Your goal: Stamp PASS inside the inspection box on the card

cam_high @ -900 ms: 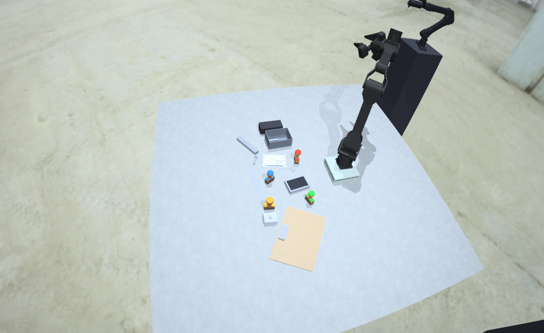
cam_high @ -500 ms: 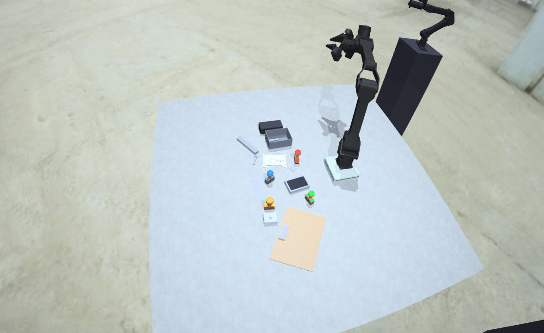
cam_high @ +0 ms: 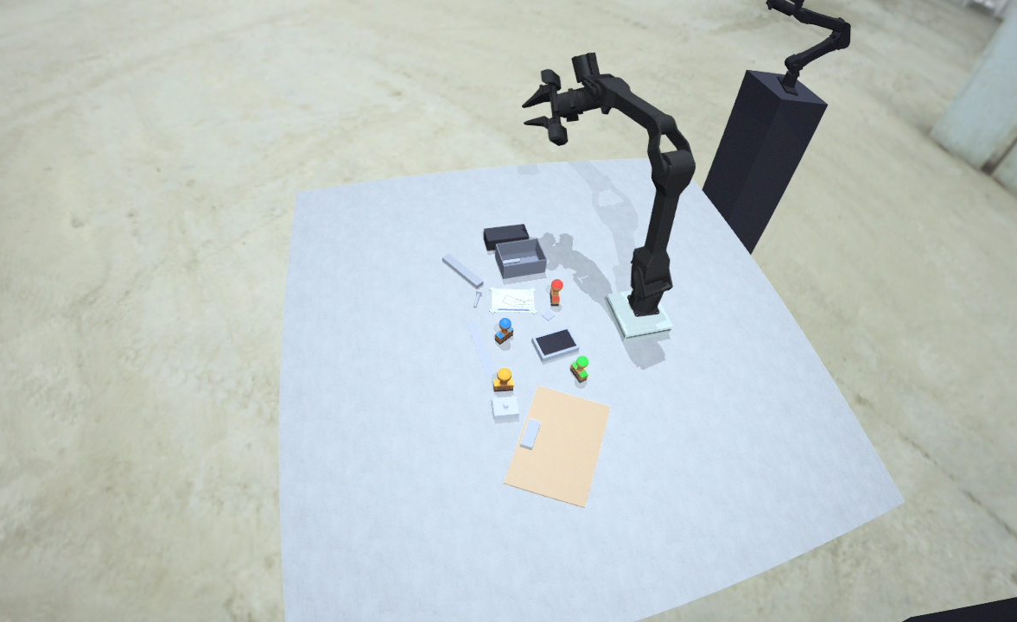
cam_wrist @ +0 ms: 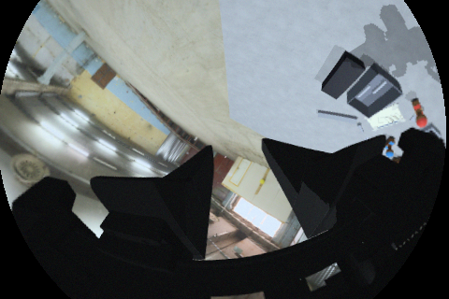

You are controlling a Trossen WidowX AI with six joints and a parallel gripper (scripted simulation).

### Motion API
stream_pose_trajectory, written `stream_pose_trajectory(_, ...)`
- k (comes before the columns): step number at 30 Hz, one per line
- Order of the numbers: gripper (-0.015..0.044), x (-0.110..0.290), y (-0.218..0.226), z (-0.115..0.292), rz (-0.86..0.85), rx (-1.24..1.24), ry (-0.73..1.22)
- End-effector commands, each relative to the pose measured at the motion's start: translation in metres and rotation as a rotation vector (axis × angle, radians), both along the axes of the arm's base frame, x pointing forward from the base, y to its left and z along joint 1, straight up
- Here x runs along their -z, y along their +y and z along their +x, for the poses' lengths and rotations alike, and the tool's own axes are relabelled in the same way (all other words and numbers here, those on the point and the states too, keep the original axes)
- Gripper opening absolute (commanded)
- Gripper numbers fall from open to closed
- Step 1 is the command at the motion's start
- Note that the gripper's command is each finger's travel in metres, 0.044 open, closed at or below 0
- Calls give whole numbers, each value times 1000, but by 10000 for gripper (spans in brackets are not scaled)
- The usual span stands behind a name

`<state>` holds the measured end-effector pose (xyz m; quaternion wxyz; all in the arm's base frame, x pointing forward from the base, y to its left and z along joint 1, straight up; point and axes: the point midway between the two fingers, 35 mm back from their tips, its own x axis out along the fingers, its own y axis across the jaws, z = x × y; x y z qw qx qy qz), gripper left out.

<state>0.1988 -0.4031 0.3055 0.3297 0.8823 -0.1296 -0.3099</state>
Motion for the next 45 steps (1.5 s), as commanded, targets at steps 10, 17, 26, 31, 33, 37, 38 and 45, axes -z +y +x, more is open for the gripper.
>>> stream_pose_trajectory(10, 210, 65, 161, 138, -139, -579, 307)
stream_pose_trajectory(17, 210, 97, 266, 166, -293, -952, 442)
stream_pose_trajectory(26, 210, 135, 384, 156, -478, -1380, 599)
stream_pose_trajectory(31, 210, 160, 456, 124, -642, -1689, 703)
stream_pose_trajectory(33, 210, 168, 480, 107, -718, -1813, 740)
stream_pose_trajectory(37, 210, 186, 516, 63, -907, -2085, 815)
stream_pose_trajectory(38, 210, 189, 523, 51, -960, -2153, 831)
stream_pose_trajectory(45, 210, 204, 547, 3, -1222, -2454, 894)
